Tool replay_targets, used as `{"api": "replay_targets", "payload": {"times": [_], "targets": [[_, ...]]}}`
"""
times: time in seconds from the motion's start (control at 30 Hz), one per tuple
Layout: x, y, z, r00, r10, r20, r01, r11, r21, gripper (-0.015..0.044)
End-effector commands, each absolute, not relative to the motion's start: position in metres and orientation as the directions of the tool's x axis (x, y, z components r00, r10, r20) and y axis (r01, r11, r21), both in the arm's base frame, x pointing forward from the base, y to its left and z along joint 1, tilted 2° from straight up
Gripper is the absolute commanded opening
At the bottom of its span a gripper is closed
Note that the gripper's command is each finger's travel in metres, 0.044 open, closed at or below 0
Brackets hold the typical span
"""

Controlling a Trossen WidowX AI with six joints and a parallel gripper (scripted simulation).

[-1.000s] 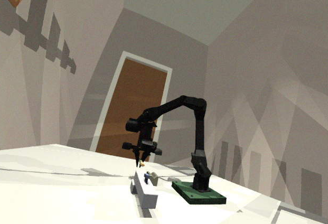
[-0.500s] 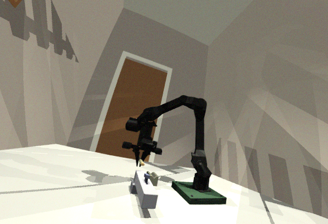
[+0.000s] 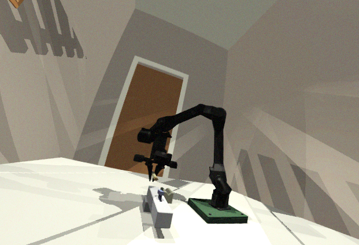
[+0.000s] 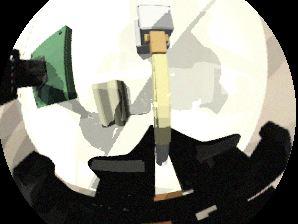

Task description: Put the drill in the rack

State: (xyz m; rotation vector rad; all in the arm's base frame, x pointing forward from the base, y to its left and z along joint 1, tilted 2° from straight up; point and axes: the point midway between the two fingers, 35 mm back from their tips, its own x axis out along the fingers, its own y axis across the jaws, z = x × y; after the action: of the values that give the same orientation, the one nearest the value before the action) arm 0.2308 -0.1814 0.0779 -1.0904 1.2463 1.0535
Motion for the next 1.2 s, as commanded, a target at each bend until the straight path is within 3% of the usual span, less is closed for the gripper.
{"api": "replay_targets", "payload": {"times": [0.0,1.17], "targets": [[0.232,-0.183,0.081,0.049,0.004,-0.999,-0.983,0.175,-0.047,0.0000],[0.217,-0.185,0.080,0.047,0.003,-0.999,-0.984,0.175,-0.046,0.0000]]}}
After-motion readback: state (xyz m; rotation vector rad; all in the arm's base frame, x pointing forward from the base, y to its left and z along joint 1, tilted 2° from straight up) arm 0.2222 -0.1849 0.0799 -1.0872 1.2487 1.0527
